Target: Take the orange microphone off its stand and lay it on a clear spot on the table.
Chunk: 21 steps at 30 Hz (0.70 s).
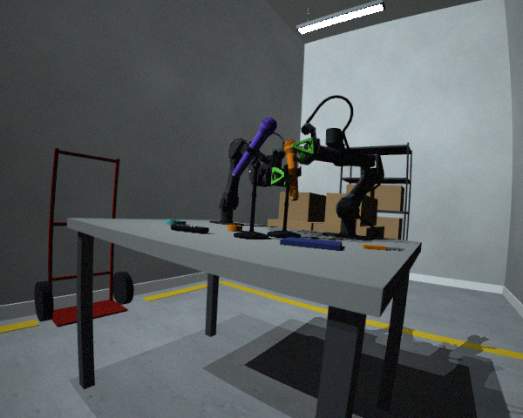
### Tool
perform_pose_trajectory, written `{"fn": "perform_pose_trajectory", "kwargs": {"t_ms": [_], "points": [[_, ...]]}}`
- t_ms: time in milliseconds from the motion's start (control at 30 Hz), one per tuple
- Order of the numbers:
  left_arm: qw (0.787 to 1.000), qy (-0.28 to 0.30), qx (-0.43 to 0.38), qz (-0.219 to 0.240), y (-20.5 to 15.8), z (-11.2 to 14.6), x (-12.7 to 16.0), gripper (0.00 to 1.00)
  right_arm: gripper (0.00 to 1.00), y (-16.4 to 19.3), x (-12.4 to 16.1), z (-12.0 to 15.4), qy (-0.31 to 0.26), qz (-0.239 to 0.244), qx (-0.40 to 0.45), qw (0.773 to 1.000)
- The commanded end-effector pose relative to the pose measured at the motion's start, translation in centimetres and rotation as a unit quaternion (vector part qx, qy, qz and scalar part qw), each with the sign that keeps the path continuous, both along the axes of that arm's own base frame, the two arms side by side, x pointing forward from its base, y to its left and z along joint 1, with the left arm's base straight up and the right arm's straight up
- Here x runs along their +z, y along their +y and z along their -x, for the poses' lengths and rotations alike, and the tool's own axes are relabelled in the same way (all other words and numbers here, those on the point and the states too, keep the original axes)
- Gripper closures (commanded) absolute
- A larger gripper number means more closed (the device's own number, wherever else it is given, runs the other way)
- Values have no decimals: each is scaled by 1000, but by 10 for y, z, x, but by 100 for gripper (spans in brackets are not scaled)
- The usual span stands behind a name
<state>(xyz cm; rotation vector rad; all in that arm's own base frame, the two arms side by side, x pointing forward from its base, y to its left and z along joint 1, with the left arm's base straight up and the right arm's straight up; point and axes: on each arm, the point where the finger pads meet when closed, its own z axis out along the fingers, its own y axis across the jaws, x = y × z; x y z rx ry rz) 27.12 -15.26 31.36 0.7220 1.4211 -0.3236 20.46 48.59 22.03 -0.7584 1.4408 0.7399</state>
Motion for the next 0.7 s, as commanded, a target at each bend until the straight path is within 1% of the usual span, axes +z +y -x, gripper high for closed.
{"fn": "perform_pose_trajectory", "kwargs": {"t_ms": [0, 33, 67, 100, 167, 200, 233, 333, 433, 500, 667], "points": [[999, -40, -14, 18, -4, 8, 34, 100, 90, 5, 13, -5, -2, -14, 0, 1000], [999, -40, -14, 18, -4, 8, 34, 100, 90, 5, 13, -5, -1, -14, 0, 1000], [1000, -23, -4, 12, -3, 5, 28, 100, 90, 5, 13, -5, -1, -14, 0, 1000], [999, -36, -12, 16, -5, 6, 34, 100, 90, 5, 13, -5, -1, -14, 0, 1000], [999, -36, -12, 16, -5, 6, 34, 100, 90, 5, 13, -5, -1, -14, 0, 1000], [1000, -21, -4, 9, -4, 4, 28, 100, 90, 5, 13, -5, -1, -14, 1, 1000], [1000, -20, -5, 9, -5, 3, 29, 100, 90, 5, 13, -5, -1, -14, 1, 1000], [999, -39, -11, 14, -6, 10, 44, 100, 90, 5, 13, -5, -1, -14, 1, 1000], [999, -43, -20, 19, -10, 8, 47, 100, 90, 5, 13, -5, -1, -14, -1, 1000], [998, -51, -22, 22, -10, 11, 53, 100, 90, 5, 13, -5, -1, -14, -1, 1000], [998, -53, -23, 23, -11, 11, 55, 100, 90, 5, 13, -5, -1, -14, -1, 1000]]}}
